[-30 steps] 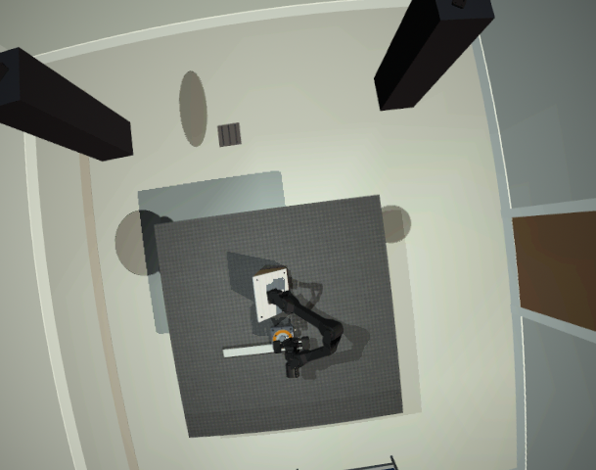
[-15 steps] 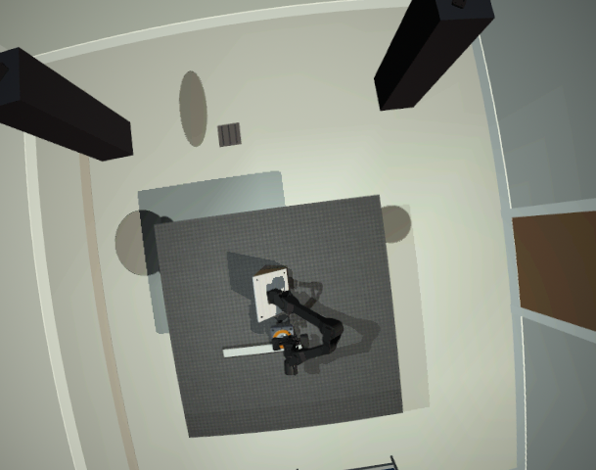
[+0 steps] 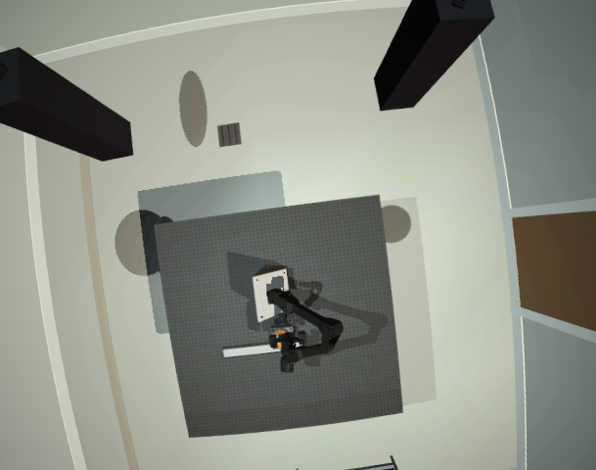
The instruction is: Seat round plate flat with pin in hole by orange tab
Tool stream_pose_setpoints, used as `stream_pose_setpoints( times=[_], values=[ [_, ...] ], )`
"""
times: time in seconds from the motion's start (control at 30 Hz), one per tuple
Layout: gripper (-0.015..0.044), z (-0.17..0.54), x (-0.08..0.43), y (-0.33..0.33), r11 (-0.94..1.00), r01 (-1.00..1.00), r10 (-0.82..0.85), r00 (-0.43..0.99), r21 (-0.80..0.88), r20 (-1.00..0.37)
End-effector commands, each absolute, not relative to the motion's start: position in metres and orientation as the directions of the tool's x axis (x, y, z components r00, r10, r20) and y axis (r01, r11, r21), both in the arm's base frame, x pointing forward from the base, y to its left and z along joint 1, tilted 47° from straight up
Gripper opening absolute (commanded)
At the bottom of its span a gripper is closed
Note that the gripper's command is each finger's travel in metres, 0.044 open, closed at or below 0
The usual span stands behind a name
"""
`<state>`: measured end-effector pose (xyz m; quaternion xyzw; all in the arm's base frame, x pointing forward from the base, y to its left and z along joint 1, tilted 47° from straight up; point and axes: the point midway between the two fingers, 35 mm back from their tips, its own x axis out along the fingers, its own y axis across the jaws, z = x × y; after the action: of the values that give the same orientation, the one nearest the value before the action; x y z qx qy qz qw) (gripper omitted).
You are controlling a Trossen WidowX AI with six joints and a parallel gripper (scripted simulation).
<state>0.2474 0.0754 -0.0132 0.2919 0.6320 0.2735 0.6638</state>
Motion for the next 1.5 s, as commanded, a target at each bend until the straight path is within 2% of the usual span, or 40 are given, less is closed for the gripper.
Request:
stream_pose_setpoints(
  times=[0.0,0.93,1.47],
  values=[
    [0.0000,-0.016,0.241,0.072,0.682,0.007,0.730,0.047,0.731,-0.682],
    [0.0000,-0.032,0.232,0.060,0.683,0.007,0.729,0.047,0.730,-0.682],
    [0.0000,-0.008,0.229,0.033,0.683,0.014,0.729,0.050,0.730,-0.683]
  ],
)
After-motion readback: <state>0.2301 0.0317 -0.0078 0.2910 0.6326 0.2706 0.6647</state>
